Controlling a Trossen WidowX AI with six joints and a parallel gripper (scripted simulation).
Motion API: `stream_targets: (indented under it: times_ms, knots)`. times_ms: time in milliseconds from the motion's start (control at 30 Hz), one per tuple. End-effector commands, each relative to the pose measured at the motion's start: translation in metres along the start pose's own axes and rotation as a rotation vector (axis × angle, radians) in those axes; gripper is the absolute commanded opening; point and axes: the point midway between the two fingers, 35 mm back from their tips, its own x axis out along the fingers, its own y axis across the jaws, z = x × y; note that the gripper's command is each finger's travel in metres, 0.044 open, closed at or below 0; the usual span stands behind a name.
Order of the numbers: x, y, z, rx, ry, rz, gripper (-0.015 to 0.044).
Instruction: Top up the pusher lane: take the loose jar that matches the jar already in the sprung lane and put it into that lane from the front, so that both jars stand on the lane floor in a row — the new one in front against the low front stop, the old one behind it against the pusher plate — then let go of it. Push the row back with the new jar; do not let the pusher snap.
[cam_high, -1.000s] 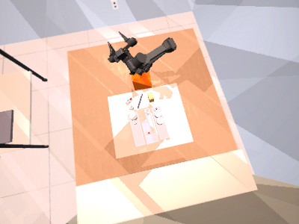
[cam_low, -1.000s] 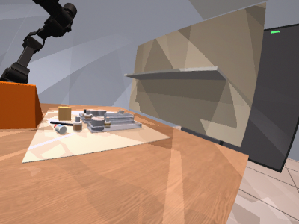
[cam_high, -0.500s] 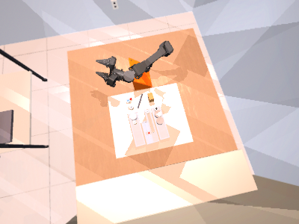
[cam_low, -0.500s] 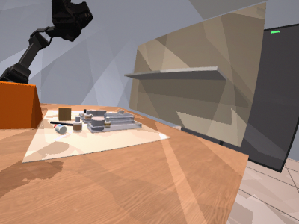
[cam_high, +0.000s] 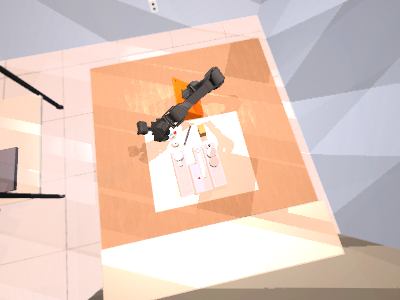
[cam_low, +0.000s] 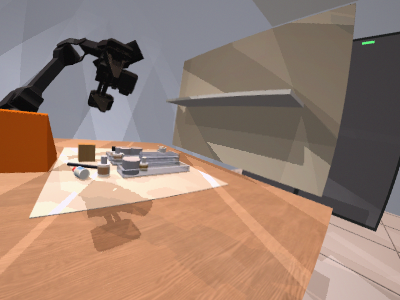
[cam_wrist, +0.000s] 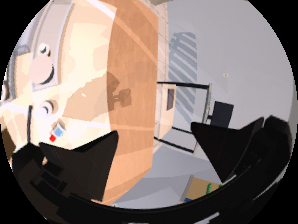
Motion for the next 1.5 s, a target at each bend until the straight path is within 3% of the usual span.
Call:
stream_targets:
  times_ms: [0,267,1467]
  knots:
    - [0.009,0.053,0.016,-0.011,-0.047,0.280,0.0440]
    - [-0.012,0.155,0.041,0.096,-0.084,0.884,0.0440]
    - [0.029,0.210,0.043,0.100,-0.085,0.900,0.0440]
